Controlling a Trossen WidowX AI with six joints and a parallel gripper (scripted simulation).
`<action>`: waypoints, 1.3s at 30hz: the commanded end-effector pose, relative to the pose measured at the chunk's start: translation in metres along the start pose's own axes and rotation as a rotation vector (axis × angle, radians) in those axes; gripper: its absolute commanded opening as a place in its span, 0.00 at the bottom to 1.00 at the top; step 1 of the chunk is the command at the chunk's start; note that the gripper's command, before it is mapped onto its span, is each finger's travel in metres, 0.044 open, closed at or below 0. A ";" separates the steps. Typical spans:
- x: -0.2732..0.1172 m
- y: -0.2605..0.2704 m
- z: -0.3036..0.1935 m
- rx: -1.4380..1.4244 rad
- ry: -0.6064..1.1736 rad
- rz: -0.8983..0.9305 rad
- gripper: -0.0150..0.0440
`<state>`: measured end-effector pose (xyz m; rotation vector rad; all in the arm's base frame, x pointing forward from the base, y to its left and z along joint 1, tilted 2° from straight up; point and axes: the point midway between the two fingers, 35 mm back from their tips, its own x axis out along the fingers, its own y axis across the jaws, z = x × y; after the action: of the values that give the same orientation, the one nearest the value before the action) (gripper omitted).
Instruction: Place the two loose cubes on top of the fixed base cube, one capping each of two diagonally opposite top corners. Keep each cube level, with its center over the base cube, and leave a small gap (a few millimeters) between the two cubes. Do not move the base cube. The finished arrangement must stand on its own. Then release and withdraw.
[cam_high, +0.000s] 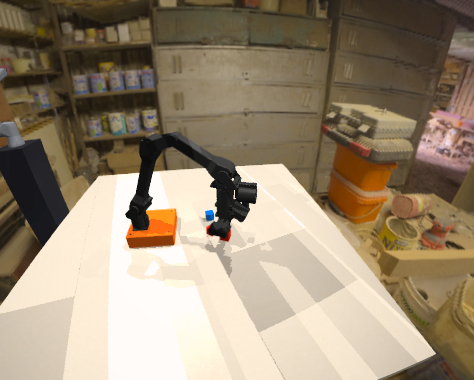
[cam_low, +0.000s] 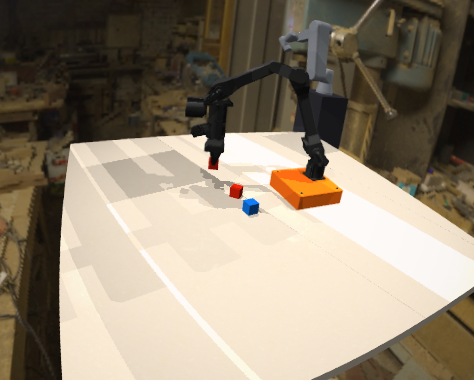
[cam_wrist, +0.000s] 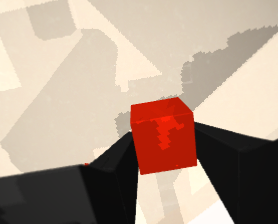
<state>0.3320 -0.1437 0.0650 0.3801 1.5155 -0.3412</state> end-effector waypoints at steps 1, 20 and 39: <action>-0.016 0.000 0.001 -0.004 -0.011 0.004 0.43; -0.047 0.014 -0.007 0.021 -0.010 0.005 0.43; -0.034 0.071 -0.029 0.127 -0.008 0.010 0.43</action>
<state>0.3358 -0.0770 0.1002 0.4690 1.4994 -0.4200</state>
